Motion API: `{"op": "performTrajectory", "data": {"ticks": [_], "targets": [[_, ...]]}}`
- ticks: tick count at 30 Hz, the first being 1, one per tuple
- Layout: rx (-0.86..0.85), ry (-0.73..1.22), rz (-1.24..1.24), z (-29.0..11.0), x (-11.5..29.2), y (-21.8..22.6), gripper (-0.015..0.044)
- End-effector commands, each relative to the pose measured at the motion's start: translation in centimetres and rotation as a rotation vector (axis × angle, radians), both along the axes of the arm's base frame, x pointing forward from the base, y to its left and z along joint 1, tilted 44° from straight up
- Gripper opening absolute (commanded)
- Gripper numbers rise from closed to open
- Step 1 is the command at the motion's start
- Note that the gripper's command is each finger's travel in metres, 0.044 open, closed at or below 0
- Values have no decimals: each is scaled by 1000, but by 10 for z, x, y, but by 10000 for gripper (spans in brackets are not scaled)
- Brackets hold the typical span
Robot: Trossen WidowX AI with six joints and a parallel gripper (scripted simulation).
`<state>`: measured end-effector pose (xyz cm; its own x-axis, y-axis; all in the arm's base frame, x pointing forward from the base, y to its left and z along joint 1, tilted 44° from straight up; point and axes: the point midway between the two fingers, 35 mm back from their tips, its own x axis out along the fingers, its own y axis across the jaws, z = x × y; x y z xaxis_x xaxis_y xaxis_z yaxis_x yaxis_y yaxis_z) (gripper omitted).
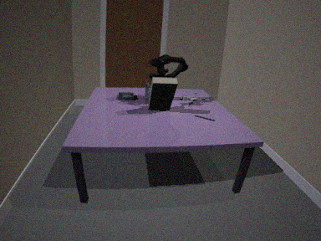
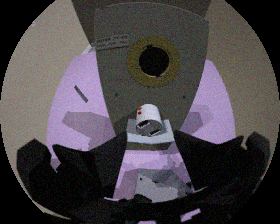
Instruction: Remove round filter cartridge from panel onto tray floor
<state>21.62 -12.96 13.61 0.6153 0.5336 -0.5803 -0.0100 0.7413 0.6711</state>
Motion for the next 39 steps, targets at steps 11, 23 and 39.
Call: {"op": "performTrajectory", "data": {"ticks": [11, 23, 39], "targets": [[15, 29, -13, -16, 12, 12, 305], [17, 26, -12, -26, 24, 23, 305], [18, 35, -9, -29, 24, 23, 225]]}}
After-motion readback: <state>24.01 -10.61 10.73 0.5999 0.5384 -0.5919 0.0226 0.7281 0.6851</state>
